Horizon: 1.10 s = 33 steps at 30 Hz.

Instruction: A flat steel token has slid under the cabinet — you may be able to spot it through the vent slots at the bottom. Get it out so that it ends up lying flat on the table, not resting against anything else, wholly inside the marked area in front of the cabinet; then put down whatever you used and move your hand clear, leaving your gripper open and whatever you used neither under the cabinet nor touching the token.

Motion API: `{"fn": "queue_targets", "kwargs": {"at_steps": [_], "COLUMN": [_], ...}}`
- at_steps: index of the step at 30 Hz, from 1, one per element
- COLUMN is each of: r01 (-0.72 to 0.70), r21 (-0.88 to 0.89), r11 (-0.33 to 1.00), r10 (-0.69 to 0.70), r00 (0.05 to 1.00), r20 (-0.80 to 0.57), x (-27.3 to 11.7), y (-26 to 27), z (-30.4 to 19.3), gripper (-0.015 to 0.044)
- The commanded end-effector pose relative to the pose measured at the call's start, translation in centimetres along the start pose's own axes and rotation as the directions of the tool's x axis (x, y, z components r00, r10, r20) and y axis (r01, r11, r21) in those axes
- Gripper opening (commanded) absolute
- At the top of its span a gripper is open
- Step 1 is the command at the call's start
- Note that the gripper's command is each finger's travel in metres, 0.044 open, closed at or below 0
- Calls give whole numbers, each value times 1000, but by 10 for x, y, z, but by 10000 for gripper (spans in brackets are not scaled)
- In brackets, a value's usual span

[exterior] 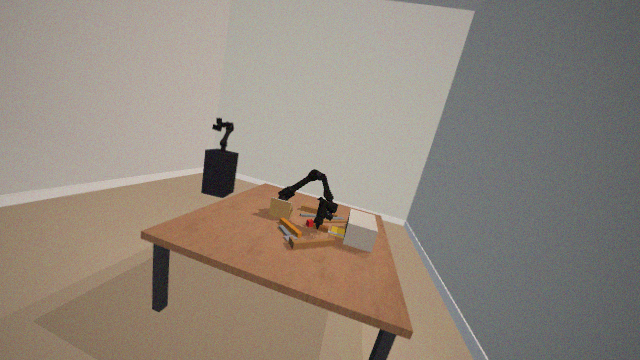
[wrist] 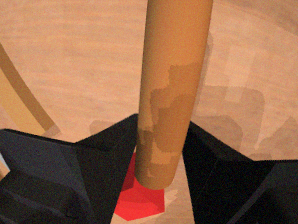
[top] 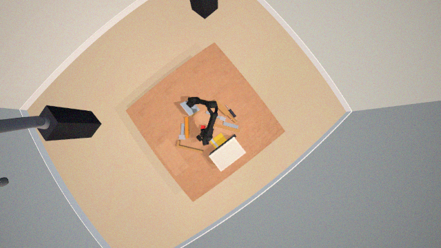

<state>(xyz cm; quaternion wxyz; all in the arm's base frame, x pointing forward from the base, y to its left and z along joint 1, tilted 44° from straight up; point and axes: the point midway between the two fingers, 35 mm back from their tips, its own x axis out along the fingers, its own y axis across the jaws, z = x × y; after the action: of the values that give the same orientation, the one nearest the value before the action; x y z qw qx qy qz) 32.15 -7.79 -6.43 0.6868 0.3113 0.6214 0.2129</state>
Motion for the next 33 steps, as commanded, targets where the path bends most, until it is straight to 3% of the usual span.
{"fn": "queue_targets", "kwargs": {"at_steps": [1,33], "r01": [-1,-1], "r21": [0,1], "r11": [1000,1000], "r10": [1,1], "r00": [1000,1000], "r20": [-3,-4], "x": [1,1], "y": [0,-1], "z": [-6,-43], "gripper": [0,0]}}
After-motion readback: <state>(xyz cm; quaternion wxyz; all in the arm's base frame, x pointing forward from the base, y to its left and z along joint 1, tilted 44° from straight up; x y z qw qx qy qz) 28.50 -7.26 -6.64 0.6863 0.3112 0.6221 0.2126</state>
